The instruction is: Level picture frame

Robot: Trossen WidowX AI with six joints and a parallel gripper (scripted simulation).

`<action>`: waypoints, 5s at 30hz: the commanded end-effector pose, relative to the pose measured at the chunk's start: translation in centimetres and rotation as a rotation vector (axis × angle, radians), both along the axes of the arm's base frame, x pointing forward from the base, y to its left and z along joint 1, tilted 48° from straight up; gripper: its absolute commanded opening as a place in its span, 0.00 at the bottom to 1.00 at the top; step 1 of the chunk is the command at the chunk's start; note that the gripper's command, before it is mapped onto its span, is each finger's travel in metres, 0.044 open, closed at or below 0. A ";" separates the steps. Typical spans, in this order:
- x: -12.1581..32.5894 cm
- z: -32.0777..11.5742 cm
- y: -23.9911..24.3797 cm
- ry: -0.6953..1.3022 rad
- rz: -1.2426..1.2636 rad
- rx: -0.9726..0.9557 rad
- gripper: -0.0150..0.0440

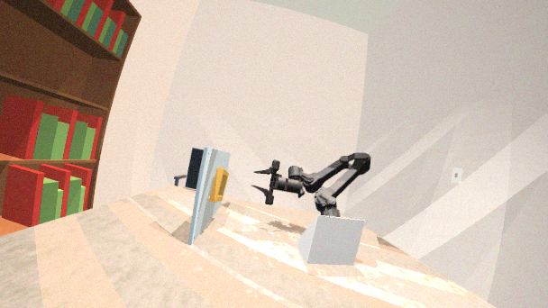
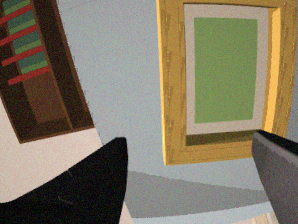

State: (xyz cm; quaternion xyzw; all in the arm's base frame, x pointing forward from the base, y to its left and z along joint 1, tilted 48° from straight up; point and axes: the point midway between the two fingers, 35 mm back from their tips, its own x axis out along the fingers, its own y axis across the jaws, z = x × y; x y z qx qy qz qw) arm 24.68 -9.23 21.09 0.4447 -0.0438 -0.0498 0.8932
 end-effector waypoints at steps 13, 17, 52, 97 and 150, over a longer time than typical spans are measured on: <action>3.2 0.6 -0.8 -0.001 -0.003 -0.006 0.69; 6.1 0.6 -1.1 -0.002 -0.003 -0.006 0.69; 10.4 0.4 -1.5 -0.003 -0.003 -0.005 0.69; 11.9 0.5 -1.6 -0.004 -0.003 -0.005 0.69; 12.0 1.2 -1.0 -0.004 -0.003 -0.005 0.25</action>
